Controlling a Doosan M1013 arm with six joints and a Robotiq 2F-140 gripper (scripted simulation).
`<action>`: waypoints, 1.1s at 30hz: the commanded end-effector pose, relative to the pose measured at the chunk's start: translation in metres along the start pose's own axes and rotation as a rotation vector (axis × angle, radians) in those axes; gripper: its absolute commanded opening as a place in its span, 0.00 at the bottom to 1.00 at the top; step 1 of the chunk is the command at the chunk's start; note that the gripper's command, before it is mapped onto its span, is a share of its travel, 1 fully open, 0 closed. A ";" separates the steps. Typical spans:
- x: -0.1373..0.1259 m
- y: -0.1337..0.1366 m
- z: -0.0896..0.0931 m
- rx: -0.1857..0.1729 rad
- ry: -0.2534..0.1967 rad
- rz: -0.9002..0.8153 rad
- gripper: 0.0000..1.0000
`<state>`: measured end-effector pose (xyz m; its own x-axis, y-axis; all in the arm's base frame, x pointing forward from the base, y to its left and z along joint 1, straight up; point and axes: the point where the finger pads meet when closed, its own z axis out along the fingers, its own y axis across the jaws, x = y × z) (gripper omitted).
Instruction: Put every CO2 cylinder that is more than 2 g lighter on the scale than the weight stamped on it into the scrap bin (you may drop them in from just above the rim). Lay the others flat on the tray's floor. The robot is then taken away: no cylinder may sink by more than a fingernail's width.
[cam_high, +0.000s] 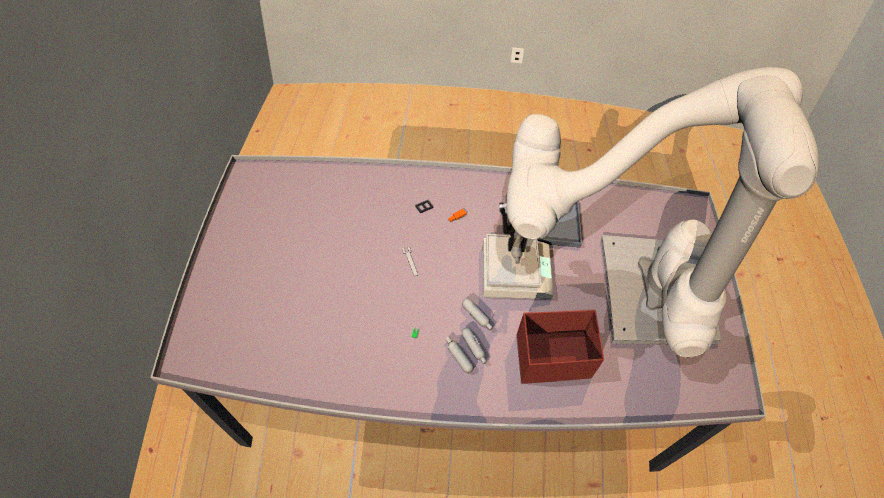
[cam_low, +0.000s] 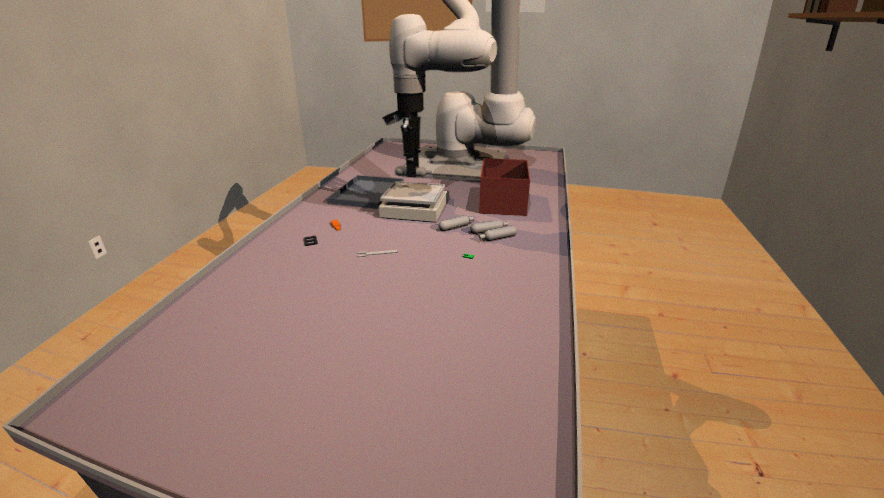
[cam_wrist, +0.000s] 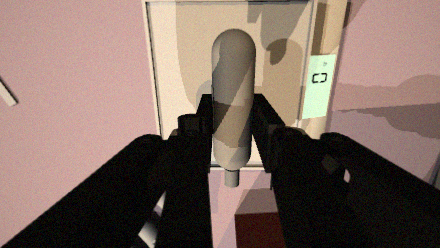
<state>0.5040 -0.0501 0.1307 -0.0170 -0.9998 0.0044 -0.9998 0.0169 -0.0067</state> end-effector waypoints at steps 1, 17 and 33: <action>0.000 0.000 -0.020 0.000 -0.001 0.000 0.10; 0.000 0.000 -0.055 0.000 -0.001 0.000 0.10; 0.118 0.053 -0.055 0.000 0.000 0.037 0.10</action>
<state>0.4738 -0.1185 0.1852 -0.0388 -0.9992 0.0078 -0.9992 0.0387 -0.0044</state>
